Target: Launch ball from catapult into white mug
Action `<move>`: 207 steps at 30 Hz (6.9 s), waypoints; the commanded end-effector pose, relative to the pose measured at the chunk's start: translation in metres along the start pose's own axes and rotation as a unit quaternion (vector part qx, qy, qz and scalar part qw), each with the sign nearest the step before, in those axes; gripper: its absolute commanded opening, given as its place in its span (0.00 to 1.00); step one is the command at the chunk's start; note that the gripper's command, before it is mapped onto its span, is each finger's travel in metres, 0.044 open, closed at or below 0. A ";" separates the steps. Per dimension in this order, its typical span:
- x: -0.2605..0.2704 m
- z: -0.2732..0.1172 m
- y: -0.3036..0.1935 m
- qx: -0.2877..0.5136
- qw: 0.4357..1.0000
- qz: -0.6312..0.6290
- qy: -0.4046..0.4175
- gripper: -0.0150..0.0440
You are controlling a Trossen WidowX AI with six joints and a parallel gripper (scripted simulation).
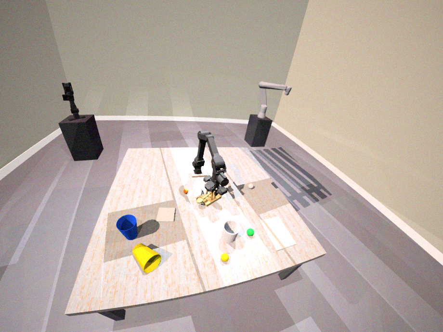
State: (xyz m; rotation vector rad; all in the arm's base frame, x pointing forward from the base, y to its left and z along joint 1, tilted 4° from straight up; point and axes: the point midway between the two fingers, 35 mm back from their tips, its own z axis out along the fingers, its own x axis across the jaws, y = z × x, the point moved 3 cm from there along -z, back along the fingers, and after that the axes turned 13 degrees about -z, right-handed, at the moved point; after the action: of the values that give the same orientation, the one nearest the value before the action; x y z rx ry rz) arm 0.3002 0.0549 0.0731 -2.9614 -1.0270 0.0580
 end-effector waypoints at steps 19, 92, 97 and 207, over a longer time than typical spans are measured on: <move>0.004 -0.084 0.002 -0.001 1.000 0.000 0.002 1.00; 0.001 -0.093 -0.001 0.000 0.330 -0.944 0.001 1.00; 0.001 -0.094 -0.001 0.001 0.247 -0.969 0.001 1.00; 0.001 -0.048 -0.001 -0.001 0.145 -0.990 0.000 0.25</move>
State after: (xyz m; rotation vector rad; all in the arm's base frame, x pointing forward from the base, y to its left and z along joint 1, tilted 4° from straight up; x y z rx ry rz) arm 0.3002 0.0566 0.1159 0.7387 -3.0028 -0.0059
